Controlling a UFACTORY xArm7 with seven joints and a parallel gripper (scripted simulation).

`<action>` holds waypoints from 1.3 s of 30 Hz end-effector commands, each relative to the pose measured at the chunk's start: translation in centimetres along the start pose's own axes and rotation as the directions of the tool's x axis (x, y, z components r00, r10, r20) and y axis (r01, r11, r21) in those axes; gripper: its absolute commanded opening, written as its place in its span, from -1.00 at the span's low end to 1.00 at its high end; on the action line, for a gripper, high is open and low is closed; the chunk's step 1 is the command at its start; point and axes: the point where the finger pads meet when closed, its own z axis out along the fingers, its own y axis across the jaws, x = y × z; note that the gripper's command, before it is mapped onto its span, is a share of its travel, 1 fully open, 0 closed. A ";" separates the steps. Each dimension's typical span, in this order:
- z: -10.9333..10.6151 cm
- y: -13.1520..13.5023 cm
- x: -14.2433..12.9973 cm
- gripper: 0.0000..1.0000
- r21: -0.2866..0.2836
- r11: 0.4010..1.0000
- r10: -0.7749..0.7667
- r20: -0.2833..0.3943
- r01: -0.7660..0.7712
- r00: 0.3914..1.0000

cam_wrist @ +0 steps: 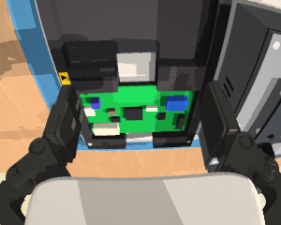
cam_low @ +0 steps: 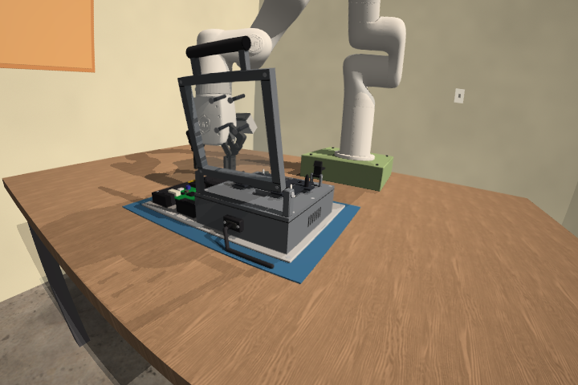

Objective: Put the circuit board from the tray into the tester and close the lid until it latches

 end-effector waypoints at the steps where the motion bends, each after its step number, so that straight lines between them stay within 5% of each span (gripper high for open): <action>1: -0.1 -0.1 -0.2 1.00 0.001 1.000 0.000 0.004 0.000 1.000; 39: -0.1 -0.2 -5.8 1.00 0.001 1.000 0.000 0.004 0.000 1.000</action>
